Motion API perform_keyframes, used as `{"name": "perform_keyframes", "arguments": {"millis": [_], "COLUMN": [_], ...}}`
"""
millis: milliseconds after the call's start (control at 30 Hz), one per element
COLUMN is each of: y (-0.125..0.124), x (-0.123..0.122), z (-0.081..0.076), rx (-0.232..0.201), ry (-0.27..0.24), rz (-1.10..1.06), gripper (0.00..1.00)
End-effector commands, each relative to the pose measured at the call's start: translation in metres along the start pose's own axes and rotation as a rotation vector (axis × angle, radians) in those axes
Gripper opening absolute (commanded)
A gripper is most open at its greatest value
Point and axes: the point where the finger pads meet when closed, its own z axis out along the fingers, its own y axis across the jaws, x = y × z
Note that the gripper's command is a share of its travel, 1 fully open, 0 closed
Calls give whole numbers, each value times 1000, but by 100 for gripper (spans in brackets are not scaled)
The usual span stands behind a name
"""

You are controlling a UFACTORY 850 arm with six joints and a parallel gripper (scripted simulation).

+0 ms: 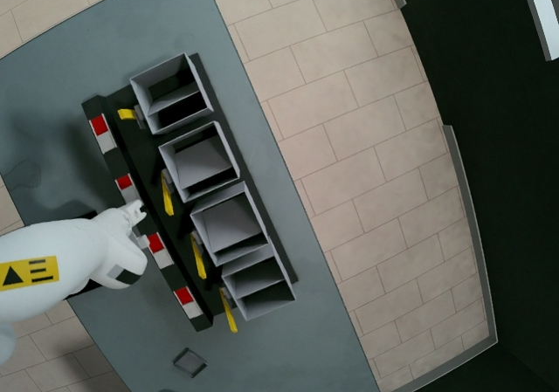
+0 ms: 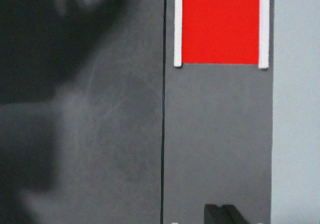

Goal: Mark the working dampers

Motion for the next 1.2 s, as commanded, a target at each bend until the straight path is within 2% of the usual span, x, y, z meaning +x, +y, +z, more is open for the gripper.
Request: {"name": "perform_keyframes", "arguments": {"millis": [0,1167], "y": [0,0], "x": [-3,-20], "z": [0,0], "rx": [1,1], "ry": [0,0], "rz": [0,0], "gripper": [0,0]}}
